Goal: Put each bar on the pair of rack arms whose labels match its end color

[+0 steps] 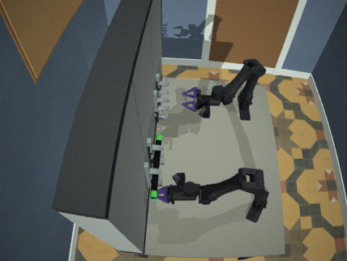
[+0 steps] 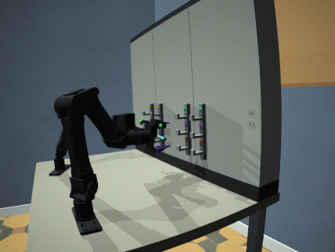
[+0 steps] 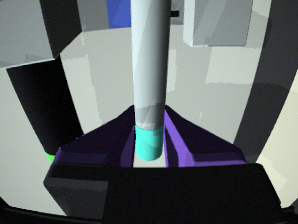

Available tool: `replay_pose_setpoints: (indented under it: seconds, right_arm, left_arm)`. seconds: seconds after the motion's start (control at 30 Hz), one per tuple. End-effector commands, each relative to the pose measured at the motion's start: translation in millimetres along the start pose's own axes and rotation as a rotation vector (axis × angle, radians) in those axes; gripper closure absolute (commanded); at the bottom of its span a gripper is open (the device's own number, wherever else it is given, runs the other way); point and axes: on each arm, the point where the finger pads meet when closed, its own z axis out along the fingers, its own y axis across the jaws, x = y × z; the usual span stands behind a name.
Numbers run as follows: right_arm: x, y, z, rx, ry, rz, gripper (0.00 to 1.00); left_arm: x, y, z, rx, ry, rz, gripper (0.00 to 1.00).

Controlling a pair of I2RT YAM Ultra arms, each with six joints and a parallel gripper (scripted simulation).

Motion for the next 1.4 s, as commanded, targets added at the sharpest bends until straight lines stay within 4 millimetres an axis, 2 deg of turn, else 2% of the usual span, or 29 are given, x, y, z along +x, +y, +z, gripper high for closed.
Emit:
replay_pose_setpoints:
  seconds: [0.0, 0.93, 1.37]
  right_arm:
    - [-2.8, -9.7, -1.6, 0.031, -0.005, 0.021, 0.00]
    - [-2.8, -9.7, -1.6, 0.031, -0.005, 0.021, 0.00]
    - [-2.8, -9.7, -1.6, 0.031, -0.005, 0.021, 0.00]
  left_arm:
    - [-4.0, 62.1, -1.6, -0.140, -0.005, -0.032, 1.00]
    - [-4.5, 63.3, -15.7, -0.140, -0.005, -0.032, 1.00]
    - [-4.7, 53.1, -25.5, -0.139, -0.005, -0.032, 1.00]
